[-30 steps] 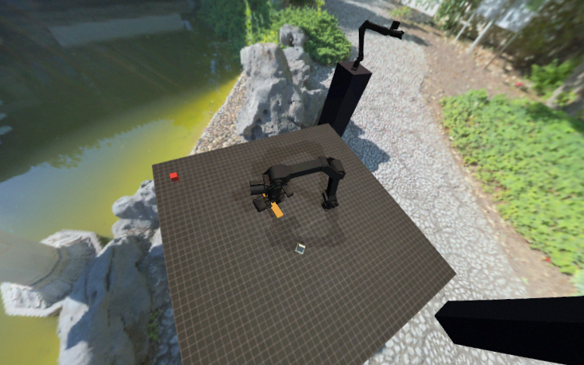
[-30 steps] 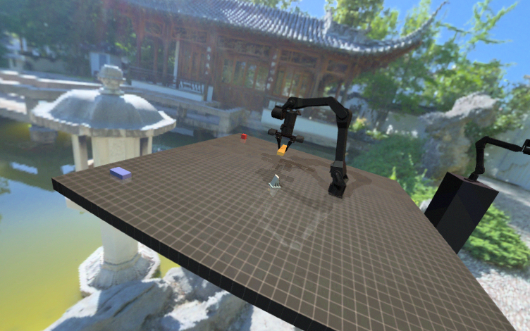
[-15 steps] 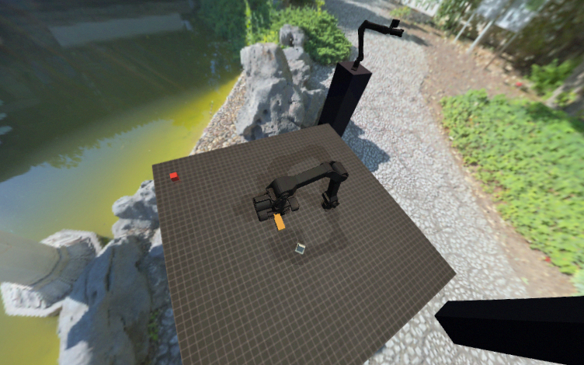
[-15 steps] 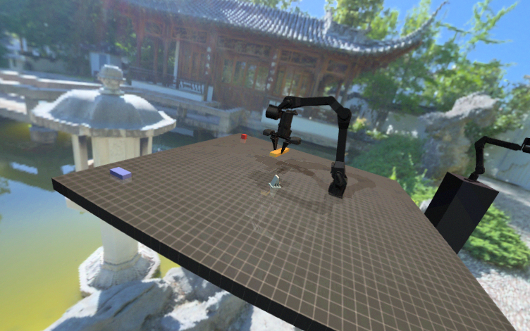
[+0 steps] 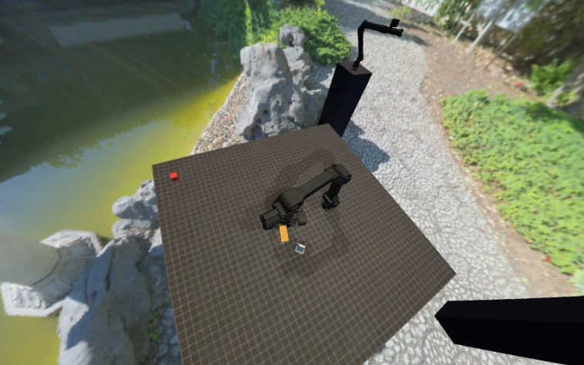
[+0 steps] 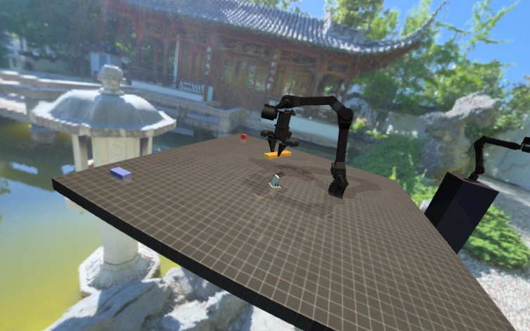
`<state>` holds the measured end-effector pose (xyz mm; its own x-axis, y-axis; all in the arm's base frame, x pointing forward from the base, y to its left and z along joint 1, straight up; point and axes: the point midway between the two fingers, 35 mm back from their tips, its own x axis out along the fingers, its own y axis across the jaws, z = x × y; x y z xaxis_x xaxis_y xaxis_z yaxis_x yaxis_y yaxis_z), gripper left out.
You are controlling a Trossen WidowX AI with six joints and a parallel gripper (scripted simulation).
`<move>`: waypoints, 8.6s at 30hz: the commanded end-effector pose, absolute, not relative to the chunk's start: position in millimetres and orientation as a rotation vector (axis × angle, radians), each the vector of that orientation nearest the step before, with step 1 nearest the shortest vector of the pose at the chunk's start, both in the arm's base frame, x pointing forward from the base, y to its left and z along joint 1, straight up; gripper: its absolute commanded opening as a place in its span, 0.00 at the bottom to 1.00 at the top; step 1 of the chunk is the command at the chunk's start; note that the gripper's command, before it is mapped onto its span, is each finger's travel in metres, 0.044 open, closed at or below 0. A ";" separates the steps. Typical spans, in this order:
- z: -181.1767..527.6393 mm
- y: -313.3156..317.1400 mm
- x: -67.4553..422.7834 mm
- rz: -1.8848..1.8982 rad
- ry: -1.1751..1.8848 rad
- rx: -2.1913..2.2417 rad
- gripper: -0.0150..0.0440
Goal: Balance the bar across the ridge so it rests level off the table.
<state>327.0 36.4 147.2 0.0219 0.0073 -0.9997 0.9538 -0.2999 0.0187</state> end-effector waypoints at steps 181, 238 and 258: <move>97.9 166.7 291.5 -1.769 0.691 1.825 0.25; 97.9 167.3 291.8 -1.764 0.697 1.825 0.25; 97.9 167.3 291.8 -1.764 0.697 1.825 0.25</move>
<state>291.8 167.3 97.9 0.0277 0.0174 -0.9995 0.6709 -0.7415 0.0057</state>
